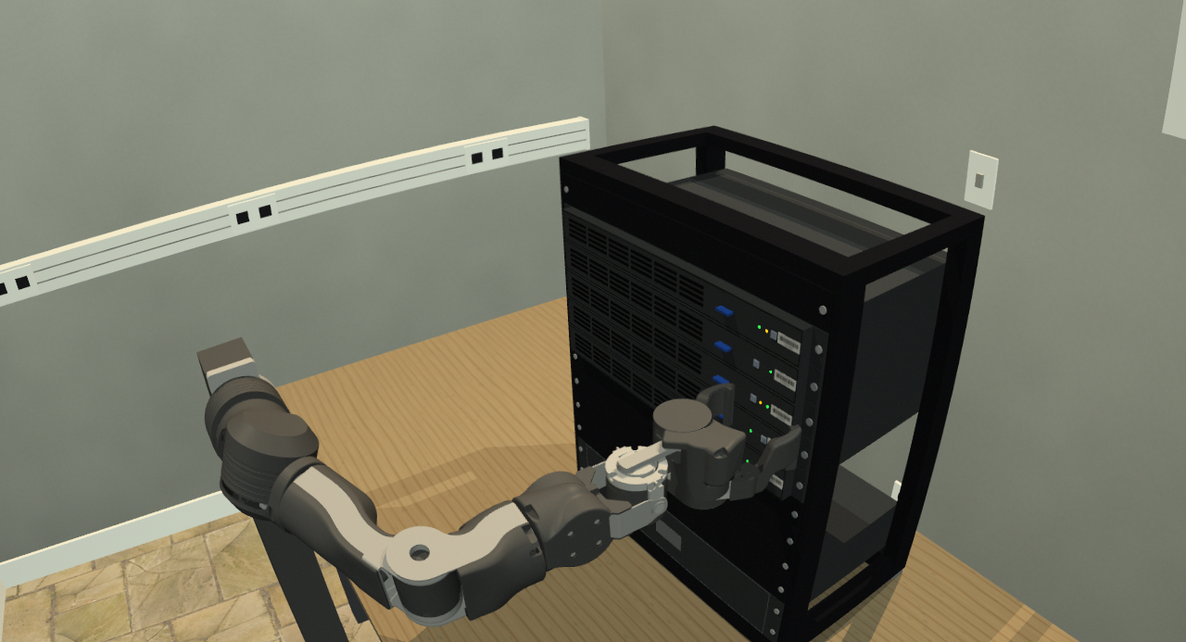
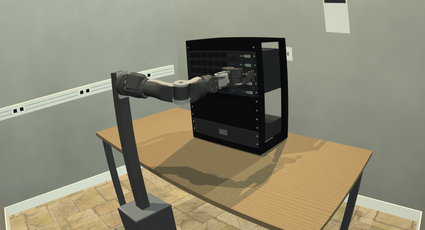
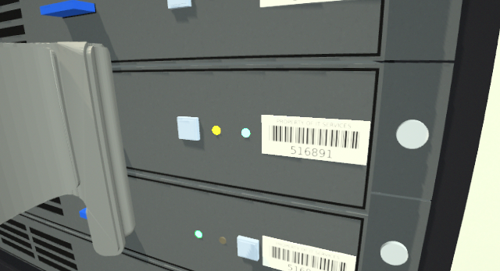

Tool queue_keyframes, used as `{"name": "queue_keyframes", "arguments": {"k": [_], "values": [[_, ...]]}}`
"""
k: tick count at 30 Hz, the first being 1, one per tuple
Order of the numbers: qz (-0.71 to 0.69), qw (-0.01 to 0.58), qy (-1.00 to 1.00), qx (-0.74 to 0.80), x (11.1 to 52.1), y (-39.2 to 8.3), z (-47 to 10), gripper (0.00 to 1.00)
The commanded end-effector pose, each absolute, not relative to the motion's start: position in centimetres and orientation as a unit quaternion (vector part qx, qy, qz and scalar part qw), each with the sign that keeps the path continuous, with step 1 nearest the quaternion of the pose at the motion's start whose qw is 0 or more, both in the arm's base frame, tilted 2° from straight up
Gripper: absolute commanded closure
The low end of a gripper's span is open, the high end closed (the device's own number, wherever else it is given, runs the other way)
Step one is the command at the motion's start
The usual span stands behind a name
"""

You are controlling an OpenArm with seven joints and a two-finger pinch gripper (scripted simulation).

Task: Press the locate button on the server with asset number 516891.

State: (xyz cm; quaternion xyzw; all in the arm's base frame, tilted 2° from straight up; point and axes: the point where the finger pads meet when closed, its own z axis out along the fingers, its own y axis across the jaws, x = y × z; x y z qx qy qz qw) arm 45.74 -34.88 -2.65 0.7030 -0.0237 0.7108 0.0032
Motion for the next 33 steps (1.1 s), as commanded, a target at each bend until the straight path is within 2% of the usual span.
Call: {"name": "queue_keyframes", "arguments": {"k": [1,21,33], "values": [[0.711,0.001,-0.021,0.703,45.8,-34.8,-2.6,0.40],[0.711,0.001,-0.021,0.703,45.7,-34.8,-2.6,0.40],[0.711,0.001,-0.021,0.703,43.3,-34.7,-2.6,0.40]]}}
